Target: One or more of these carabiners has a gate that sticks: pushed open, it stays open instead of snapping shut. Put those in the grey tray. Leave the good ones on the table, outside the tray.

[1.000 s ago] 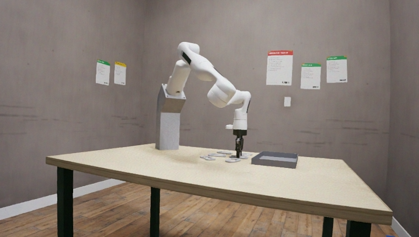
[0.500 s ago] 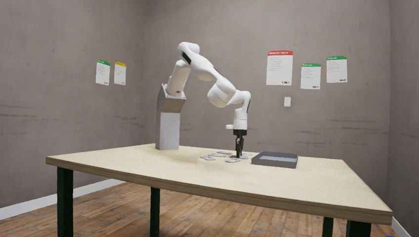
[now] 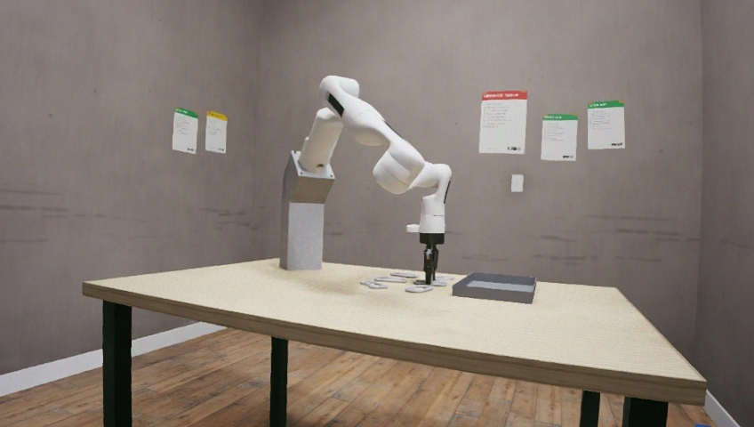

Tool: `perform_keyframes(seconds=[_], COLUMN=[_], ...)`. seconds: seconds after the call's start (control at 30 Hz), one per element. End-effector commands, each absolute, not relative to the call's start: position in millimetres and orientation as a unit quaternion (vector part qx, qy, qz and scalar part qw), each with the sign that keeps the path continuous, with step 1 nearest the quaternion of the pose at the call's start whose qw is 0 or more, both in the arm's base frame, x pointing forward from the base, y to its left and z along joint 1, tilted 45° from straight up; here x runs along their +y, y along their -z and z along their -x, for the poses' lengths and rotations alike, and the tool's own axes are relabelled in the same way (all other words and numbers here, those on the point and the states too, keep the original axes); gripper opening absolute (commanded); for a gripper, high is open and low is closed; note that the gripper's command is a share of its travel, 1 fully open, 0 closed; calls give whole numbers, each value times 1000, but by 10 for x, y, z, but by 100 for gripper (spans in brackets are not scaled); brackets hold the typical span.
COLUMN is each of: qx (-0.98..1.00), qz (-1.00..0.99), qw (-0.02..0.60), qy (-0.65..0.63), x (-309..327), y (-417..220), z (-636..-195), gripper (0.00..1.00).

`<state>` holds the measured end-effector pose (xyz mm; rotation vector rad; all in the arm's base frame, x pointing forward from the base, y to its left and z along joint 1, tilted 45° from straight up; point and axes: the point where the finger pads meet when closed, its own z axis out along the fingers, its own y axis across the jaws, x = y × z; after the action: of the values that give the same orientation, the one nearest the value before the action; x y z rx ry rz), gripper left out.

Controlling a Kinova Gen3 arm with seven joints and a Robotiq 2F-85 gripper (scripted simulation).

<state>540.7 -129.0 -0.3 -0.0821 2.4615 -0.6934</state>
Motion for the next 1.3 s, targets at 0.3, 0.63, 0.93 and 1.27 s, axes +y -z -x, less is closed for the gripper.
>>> perform_keyframes(seconds=[0.3, 0.63, 0.93, 1.27], qx=[921, 921, 921, 921], qz=[31, 31, 31, 31], qw=[288, 288, 288, 288], qy=[259, 259, 259, 260], x=[-1286, -1286, -1286, -1285], y=[-2, -3, -3, -6], z=[-5410, -5410, -5410, -5410], gripper=[59, 57, 57, 57])
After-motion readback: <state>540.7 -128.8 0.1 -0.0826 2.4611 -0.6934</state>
